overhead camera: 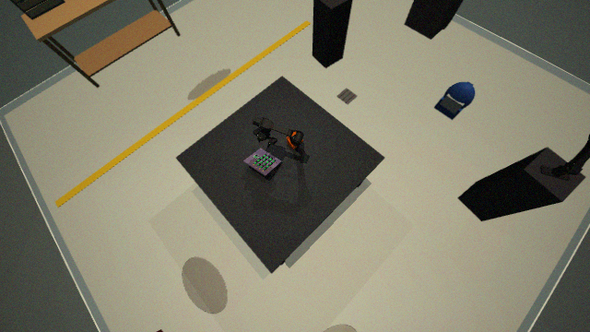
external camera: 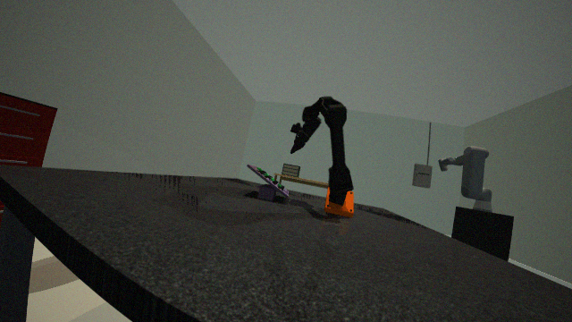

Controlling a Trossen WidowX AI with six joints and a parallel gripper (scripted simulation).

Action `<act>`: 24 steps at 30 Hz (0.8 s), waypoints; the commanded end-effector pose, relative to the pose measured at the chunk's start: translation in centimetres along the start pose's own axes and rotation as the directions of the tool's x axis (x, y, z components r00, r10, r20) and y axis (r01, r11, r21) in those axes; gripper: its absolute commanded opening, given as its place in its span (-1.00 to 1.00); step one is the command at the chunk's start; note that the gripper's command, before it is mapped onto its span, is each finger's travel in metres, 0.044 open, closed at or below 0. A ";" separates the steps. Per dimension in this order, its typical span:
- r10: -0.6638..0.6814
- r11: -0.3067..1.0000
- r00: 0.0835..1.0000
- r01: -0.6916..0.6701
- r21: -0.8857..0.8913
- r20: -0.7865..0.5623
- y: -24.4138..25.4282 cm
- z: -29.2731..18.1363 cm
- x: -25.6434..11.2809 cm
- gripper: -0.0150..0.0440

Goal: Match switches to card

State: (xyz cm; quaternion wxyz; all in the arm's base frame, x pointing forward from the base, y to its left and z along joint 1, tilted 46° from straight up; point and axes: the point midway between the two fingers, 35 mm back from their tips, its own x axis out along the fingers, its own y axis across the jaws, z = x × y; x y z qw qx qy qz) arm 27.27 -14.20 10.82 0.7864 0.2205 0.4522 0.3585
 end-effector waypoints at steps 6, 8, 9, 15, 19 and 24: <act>-0.008 1.000 1.000 0.008 0.019 -0.011 -1.3 3.5 7.2 0.33; 0.001 1.000 1.000 -0.001 0.023 -0.010 -1.2 4.5 9.4 0.15; 0.002 1.000 1.000 -0.002 0.023 -0.010 -1.1 4.6 9.7 0.06; 0.002 1.000 1.000 -0.002 0.023 -0.009 -1.1 4.6 9.9 -0.47; 0.003 1.000 1.000 -0.003 0.023 0.016 -1.1 4.5 13.0 -0.49; 0.003 1.000 1.000 -0.003 0.023 0.017 -1.1 4.5 13.2 -0.49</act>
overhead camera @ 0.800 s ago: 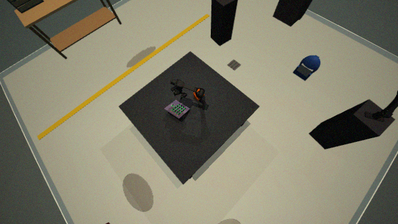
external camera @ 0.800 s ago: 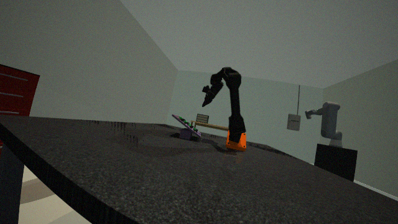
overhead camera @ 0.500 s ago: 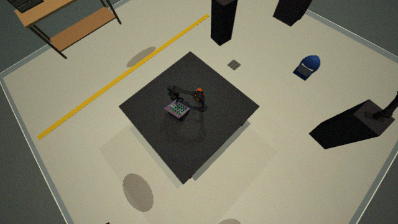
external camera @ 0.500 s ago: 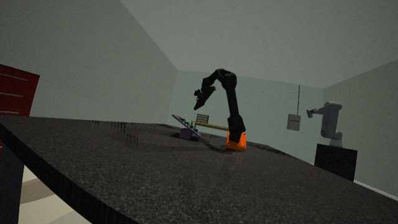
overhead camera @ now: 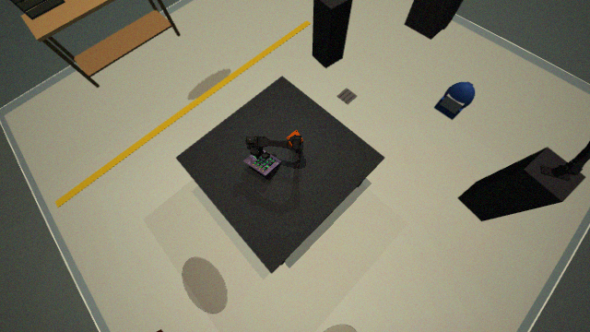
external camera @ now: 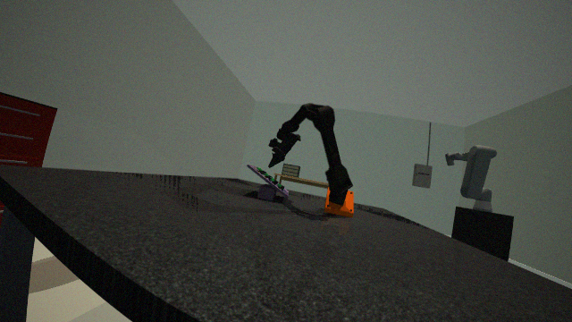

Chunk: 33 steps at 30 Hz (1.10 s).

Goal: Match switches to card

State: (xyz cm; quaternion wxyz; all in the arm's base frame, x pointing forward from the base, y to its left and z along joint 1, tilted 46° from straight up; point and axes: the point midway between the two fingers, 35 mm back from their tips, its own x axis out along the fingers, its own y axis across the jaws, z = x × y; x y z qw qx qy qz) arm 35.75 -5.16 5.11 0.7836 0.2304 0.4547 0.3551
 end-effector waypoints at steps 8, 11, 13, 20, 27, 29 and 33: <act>0.000 1.000 1.000 0.000 0.001 0.016 0.0 0.2 1.4 -0.49; 0.000 1.000 1.000 0.000 0.001 0.016 0.0 0.2 1.8 -0.49; 0.000 1.000 1.000 0.000 0.001 0.016 0.0 0.2 2.1 -0.49; 0.000 1.000 1.000 0.000 0.001 0.016 0.0 0.2 2.7 -0.49; 0.000 1.000 1.000 0.000 0.001 0.016 0.0 0.2 2.7 -0.49; 0.000 1.000 1.000 0.000 0.001 0.016 0.0 0.2 2.7 -0.49; 0.000 1.000 1.000 0.000 0.001 0.016 0.0 0.2 2.7 -0.49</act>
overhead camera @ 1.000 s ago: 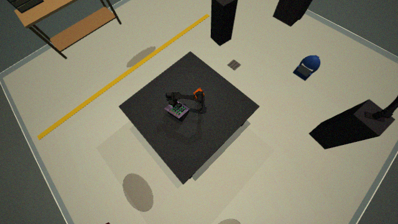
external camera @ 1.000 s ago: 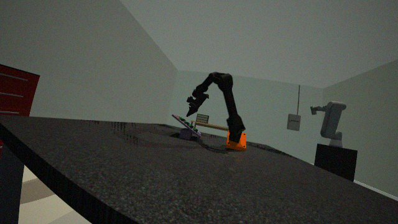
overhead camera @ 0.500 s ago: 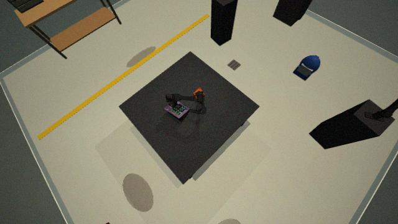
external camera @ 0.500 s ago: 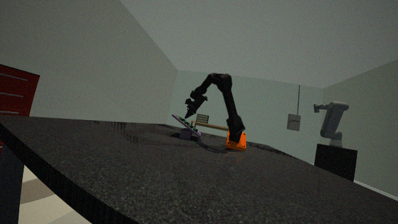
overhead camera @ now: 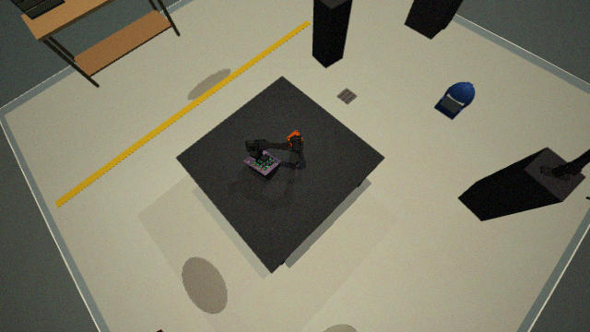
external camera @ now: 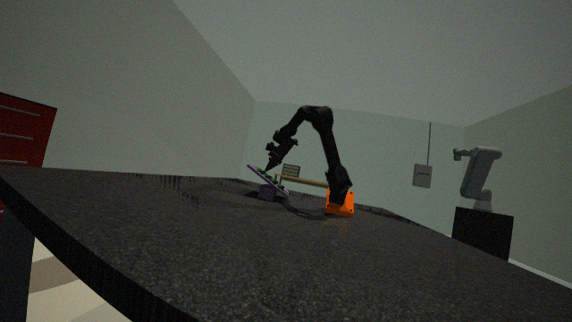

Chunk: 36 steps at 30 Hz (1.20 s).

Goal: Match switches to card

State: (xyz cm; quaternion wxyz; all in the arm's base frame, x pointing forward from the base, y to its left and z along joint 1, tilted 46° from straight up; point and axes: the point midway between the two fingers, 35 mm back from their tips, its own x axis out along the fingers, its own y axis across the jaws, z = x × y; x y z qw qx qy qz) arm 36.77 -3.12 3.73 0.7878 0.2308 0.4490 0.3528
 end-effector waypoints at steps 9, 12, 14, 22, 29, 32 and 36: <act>0.004 1.000 1.000 -0.004 0.004 0.002 0.0 0.0 0.1 -0.49; 0.004 1.000 1.000 -0.004 0.004 0.002 0.0 0.0 0.1 -0.49; 0.004 1.000 1.000 -0.004 0.004 0.002 0.0 0.0 0.1 -0.49; 0.004 1.000 1.000 -0.004 0.004 0.002 0.0 0.0 0.3 -0.49; 0.004 1.000 1.000 -0.004 0.004 0.002 0.0 0.0 0.3 -0.49; 0.004 1.000 1.000 -0.004 0.004 0.002 0.0 0.0 0.4 -0.49; 0.004 1.000 1.000 -0.004 0.004 0.002 0.0 0.0 0.4 -0.49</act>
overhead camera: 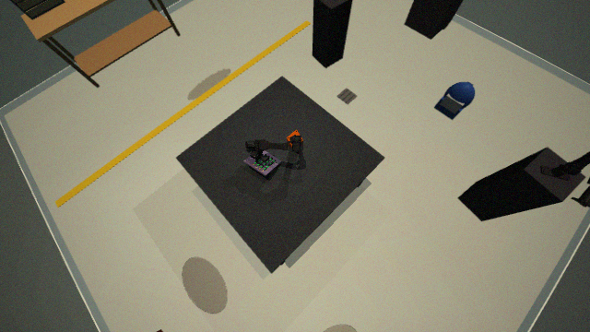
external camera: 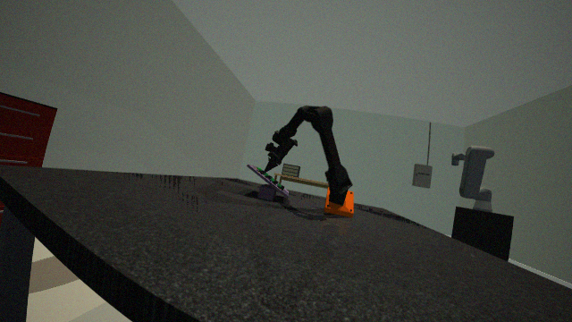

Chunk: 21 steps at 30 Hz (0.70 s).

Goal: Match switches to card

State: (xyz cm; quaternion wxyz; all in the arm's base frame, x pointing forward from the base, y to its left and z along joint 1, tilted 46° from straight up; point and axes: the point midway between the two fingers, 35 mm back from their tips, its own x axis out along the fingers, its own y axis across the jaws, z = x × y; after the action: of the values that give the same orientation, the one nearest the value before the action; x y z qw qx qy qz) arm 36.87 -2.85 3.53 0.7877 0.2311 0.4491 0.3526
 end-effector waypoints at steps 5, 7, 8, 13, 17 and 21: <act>0.004 1.000 1.000 -0.004 0.003 0.002 0.0 0.0 0.2 -0.49; 0.004 1.000 1.000 -0.004 0.003 0.002 0.0 0.0 0.2 -0.49; 0.004 1.000 1.000 -0.004 0.003 0.002 0.0 0.0 0.2 -0.49; 0.004 1.000 1.000 -0.004 0.003 0.002 0.0 0.0 0.3 -0.49; -0.002 1.000 1.000 0.002 0.000 -0.004 -0.1 0.1 -0.6 -0.49; -0.001 1.000 1.000 0.001 0.003 -0.024 -0.2 0.2 -5.3 -0.49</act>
State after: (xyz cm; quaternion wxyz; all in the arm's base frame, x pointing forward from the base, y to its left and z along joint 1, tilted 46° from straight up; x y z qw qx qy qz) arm 36.18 -4.10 4.53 0.7810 0.2317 0.4572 0.3569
